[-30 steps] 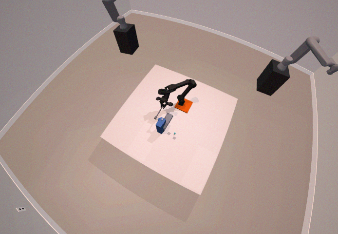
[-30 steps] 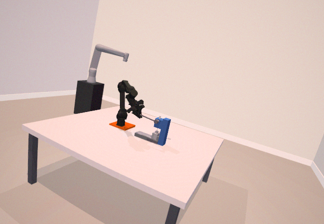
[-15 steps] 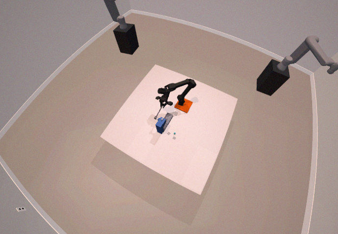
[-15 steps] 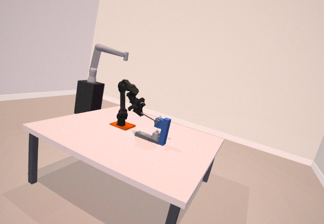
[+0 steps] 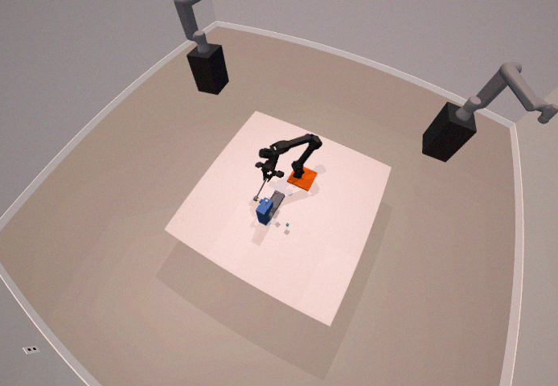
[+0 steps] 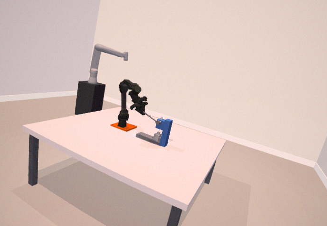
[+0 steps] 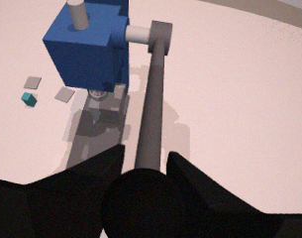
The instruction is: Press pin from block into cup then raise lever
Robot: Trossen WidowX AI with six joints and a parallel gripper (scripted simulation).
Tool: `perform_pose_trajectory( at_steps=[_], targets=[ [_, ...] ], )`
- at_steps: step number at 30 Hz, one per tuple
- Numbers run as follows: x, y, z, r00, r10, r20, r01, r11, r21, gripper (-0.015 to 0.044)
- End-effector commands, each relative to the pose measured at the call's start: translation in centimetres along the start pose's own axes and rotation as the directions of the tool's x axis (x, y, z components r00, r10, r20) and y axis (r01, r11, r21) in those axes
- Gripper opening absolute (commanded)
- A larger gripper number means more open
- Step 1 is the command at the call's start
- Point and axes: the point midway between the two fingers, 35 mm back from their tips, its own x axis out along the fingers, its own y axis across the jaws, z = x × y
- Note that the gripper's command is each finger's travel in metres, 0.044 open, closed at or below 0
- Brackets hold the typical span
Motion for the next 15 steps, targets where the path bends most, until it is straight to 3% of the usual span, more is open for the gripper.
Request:
perform_pose_trajectory(
  at_steps=[1, 15],
  targets=[
    [-0.4, 0.0, 0.9, 1.000, -0.002, 0.016, 0.002, 1.000, -0.004, 0.0000],
    [-1.0, 0.0, 2.6, 1.000, -0.002, 0.016, 0.002, 1.000, -0.004, 0.0000]
  ],
)
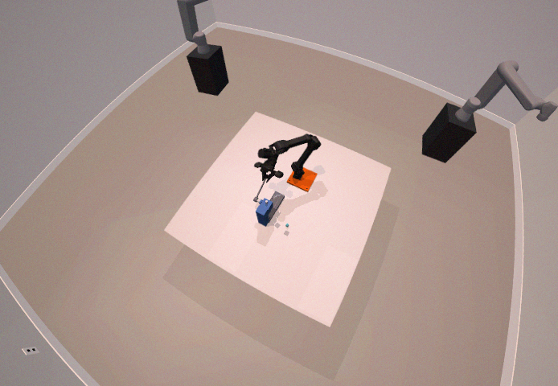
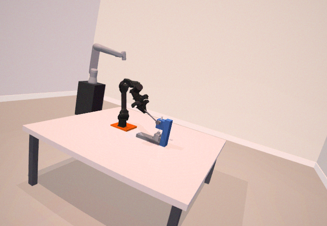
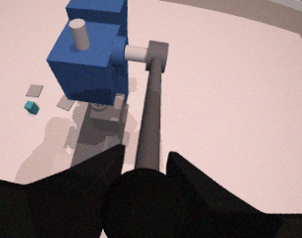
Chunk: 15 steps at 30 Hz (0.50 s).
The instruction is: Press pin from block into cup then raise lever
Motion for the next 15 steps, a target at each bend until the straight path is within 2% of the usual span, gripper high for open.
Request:
perform_pose_trajectory(
  at_steps=[1, 15],
  targets=[
    [-0.3, 0.0, 0.9, 1.000, -0.001, 0.014, 0.001, 1.000, -0.004, 0.0000],
    [-0.7, 0.0, 2.6, 1.000, -0.001, 0.015, 0.001, 1.000, -0.004, 0.0000]
  ],
)
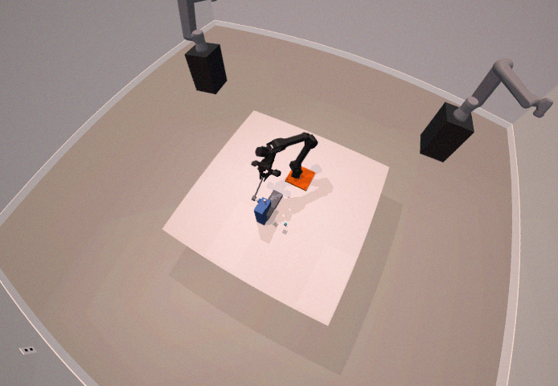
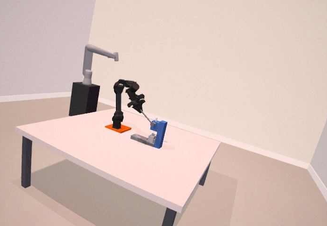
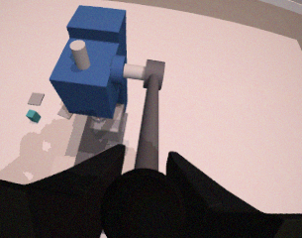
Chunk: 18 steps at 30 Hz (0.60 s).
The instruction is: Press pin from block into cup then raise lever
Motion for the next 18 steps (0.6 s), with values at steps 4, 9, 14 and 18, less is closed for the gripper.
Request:
perform_pose_trajectory(
  at_steps=[4, 9, 14, 18],
  targets=[
    [-0.2, 0.0, 1.2, 1.000, 0.000, 0.012, 0.000, 1.000, -0.002, 0.0000],
    [-0.3, 0.0, 1.8, 1.000, 0.000, 0.012, 0.000, 1.000, -0.002, 0.0000],
    [-0.3, 0.0, 2.5, 1.000, 0.000, 0.013, 0.000, 1.000, -0.002, 0.0000],
    [-0.4, 0.0, 3.0, 1.000, 0.000, 0.013, 0.000, 1.000, -0.002, 0.0000]
  ],
)
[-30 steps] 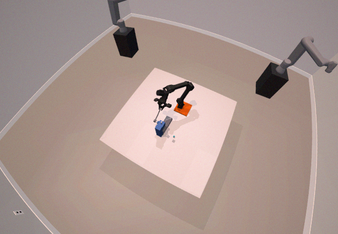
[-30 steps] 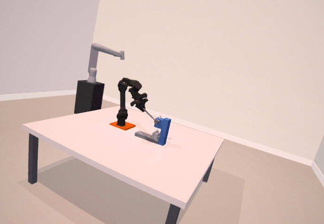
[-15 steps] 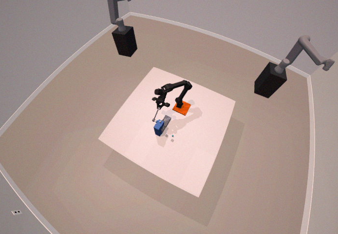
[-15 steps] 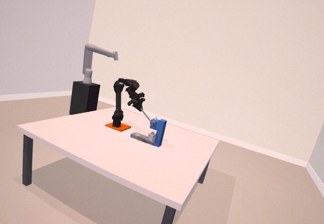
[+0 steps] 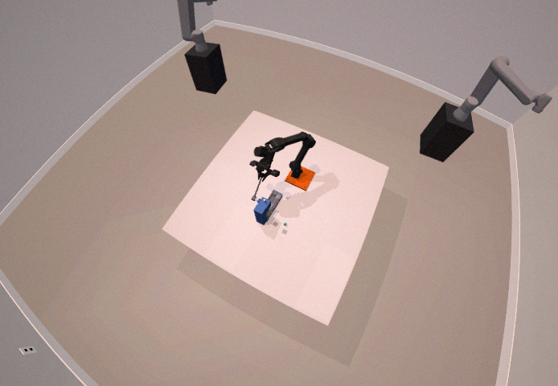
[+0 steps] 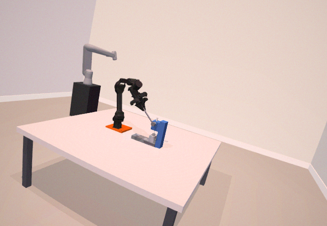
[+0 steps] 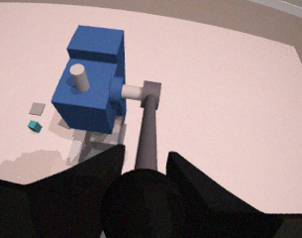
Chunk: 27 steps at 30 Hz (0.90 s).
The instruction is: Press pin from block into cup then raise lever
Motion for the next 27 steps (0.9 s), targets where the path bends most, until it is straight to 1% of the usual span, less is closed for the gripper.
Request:
perform_pose_trajectory(
  at_steps=[1, 27],
  targets=[
    [0.0, 0.0, 0.8, 1.000, 0.000, 0.009, 0.000, 1.000, -0.001, 0.0000],
    [0.2, 0.0, 4.0, 1.000, 0.000, 0.011, 0.000, 1.000, 0.000, 0.0000]
  ],
)
